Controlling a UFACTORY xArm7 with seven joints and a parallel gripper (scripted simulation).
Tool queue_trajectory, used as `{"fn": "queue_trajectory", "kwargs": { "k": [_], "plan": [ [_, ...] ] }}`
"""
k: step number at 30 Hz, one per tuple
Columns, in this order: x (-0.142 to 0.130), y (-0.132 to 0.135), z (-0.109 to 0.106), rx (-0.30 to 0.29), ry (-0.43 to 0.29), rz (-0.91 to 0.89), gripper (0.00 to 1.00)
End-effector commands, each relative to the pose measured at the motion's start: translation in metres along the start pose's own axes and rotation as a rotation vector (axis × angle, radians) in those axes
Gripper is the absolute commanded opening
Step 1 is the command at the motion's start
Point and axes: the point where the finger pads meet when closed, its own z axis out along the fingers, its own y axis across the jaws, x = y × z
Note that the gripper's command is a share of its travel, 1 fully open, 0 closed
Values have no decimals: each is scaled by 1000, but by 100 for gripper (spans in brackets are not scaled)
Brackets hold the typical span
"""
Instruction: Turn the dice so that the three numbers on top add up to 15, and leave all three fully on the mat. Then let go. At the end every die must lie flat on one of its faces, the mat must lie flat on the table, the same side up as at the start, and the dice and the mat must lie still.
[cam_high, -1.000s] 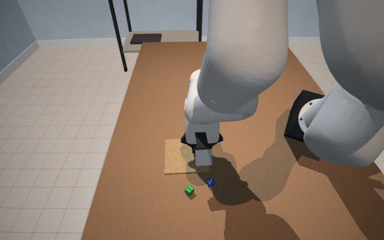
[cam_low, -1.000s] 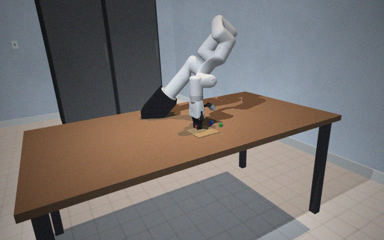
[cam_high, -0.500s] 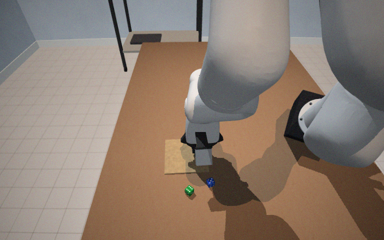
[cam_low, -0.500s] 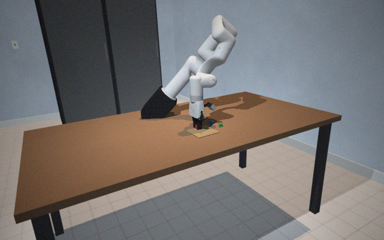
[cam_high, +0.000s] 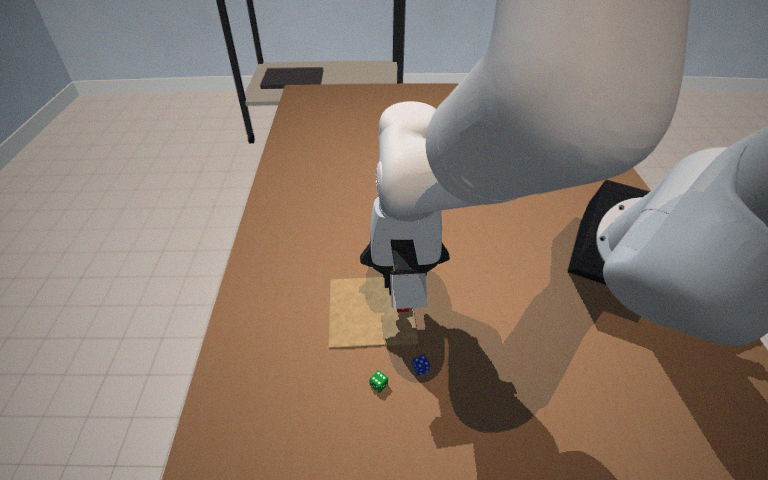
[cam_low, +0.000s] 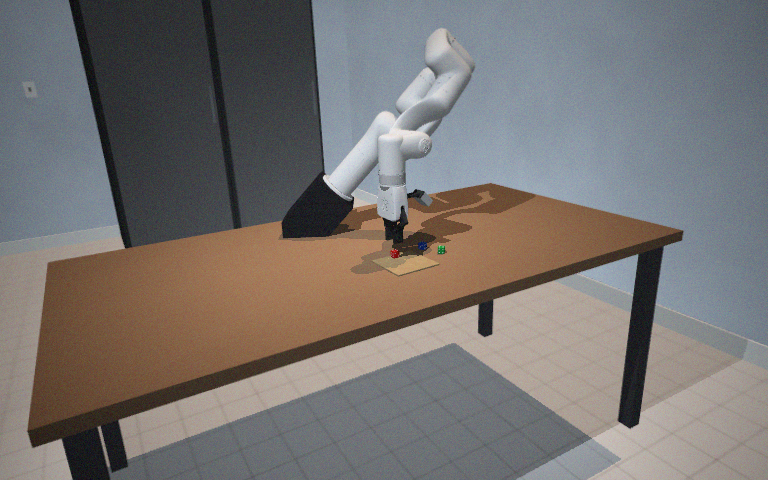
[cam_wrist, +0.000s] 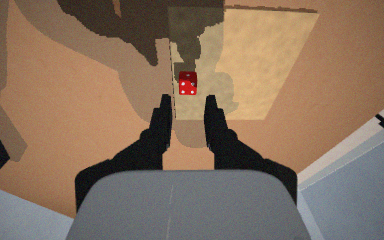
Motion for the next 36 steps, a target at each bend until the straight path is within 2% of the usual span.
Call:
{"fn": "queue_trajectory", "kwargs": {
  "k": [1, 4, 13, 14, 33, 35, 36],
  "plan": [
    [0, 1, -22, -2, 0, 0, 36],
    [0, 1, -34, -2, 0, 0, 36],
    [0, 1, -42, -1, 0, 0, 36],
    [0, 1, -42, -1, 0, 0, 100],
    [0, 1, -42, -1, 0, 0, 100],
    [10, 6, -41, -1, -2, -61, 100],
    [26, 15, -40, -1, -4, -167, 100]
  ]
}}
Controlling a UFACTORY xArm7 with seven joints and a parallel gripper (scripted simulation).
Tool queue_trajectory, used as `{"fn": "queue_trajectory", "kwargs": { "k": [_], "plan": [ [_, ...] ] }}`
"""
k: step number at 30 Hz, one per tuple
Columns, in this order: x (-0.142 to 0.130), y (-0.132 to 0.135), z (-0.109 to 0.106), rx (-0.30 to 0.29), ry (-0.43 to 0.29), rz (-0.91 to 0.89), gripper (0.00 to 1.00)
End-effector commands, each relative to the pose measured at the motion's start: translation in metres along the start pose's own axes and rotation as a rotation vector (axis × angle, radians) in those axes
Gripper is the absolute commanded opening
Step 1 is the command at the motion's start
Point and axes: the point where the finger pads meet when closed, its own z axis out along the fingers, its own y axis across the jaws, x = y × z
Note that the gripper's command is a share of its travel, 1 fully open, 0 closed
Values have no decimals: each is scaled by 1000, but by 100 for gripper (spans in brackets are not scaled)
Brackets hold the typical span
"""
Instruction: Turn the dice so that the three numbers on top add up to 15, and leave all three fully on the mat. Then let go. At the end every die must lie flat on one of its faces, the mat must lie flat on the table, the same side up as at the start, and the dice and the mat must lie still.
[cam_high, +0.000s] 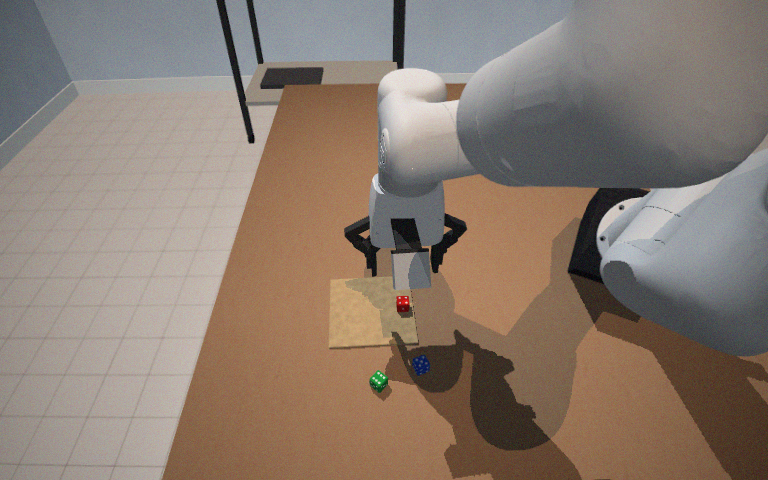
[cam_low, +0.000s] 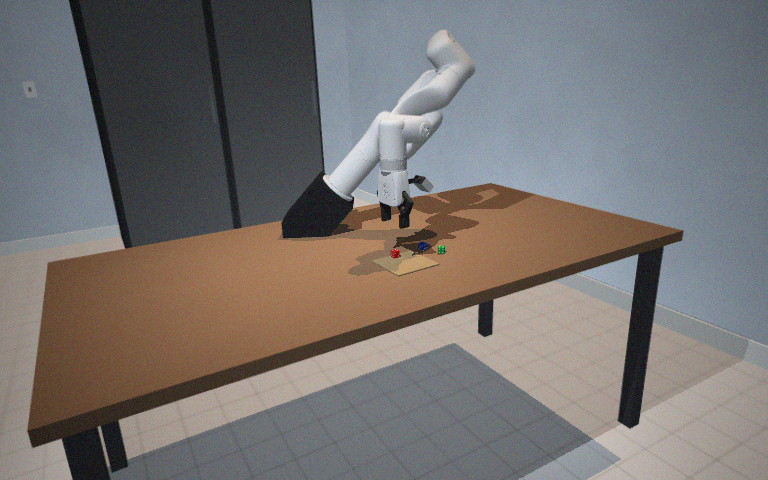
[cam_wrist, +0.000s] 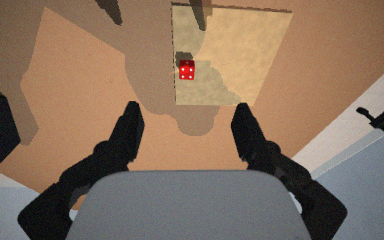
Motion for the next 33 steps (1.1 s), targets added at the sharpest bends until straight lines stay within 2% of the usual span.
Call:
{"fn": "queue_trajectory", "kwargs": {
  "k": [1, 4, 6, 9, 15, 17, 18, 33],
  "plan": [
    [27, 17, 2, -2, -6, -174, 100],
    [32, 20, 3, -1, -6, -210, 100],
    [60, 31, 7, -1, -7, -372, 100],
    [75, 36, 9, -1, -7, -460, 100],
    [131, 47, 16, -2, -2, -767, 100],
    [133, 47, 16, -2, -2, -778, 100],
    [133, 47, 16, -2, -2, -778, 36],
    [133, 47, 16, -2, -2, -778, 36]
  ]
}}
